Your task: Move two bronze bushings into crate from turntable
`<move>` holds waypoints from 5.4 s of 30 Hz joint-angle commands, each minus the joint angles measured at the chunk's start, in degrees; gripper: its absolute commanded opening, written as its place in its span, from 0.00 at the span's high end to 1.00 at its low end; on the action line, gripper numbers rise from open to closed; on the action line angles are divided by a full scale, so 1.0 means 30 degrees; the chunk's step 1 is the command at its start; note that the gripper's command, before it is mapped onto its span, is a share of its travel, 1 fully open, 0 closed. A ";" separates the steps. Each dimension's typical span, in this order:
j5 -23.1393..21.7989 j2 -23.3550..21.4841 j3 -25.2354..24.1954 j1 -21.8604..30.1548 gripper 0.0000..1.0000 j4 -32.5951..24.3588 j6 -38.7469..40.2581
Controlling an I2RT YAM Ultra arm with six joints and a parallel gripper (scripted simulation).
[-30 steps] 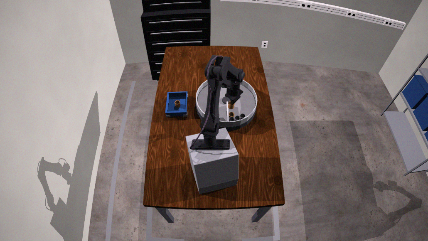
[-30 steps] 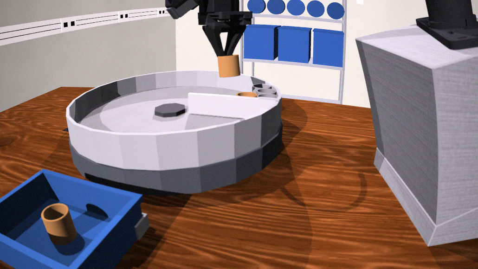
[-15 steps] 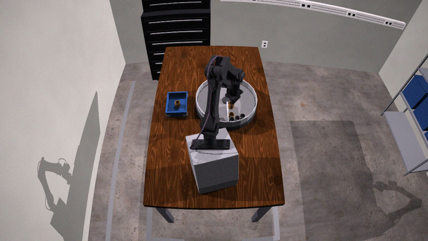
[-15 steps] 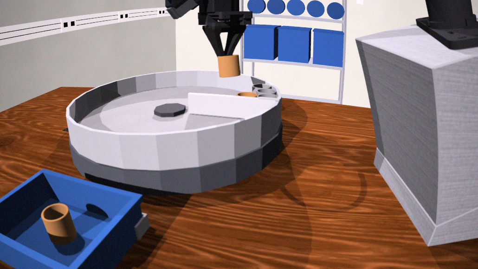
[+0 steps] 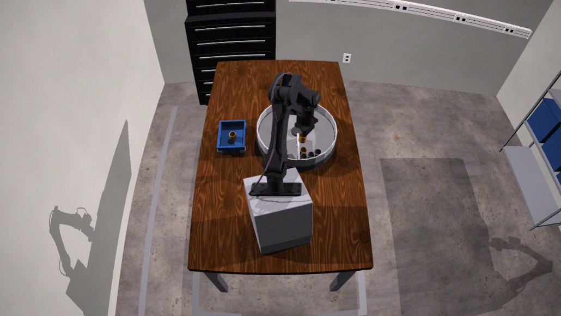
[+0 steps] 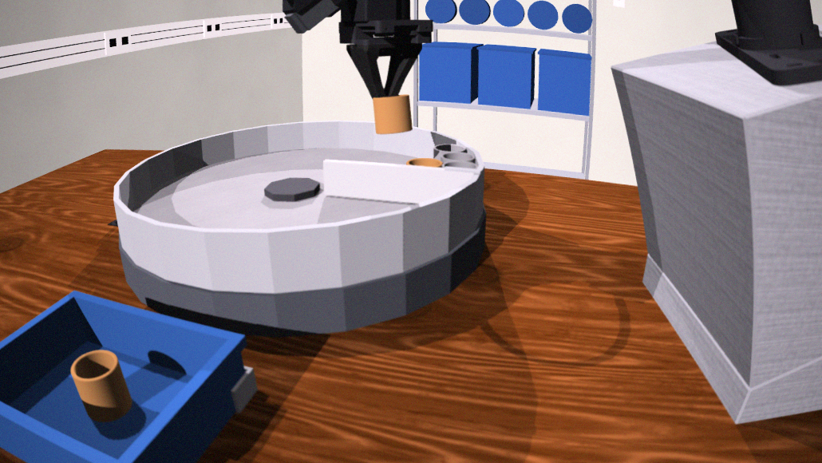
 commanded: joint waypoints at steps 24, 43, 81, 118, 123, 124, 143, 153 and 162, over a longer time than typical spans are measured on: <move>0.2101 -0.2545 -0.0562 0.8025 1.00 0.0255 0.7734; 0.4938 0.1172 0.5435 1.6413 1.00 -0.2259 1.5638; 0.5466 0.2775 0.9243 1.8040 1.00 -0.4268 1.7453; 0.5501 0.2872 0.9596 1.8198 1.00 -0.4435 1.7597; 0.5501 0.2872 0.9596 1.8198 1.00 -0.4435 1.7597; 0.5501 0.2872 0.9596 1.8198 1.00 -0.4435 1.7597; 0.5501 0.2872 0.9596 1.8198 1.00 -0.4435 1.7597; 0.5446 0.4054 0.9390 1.7968 1.00 -0.3266 1.7465; 0.5270 0.6056 0.8785 1.7878 1.00 -0.1188 1.7131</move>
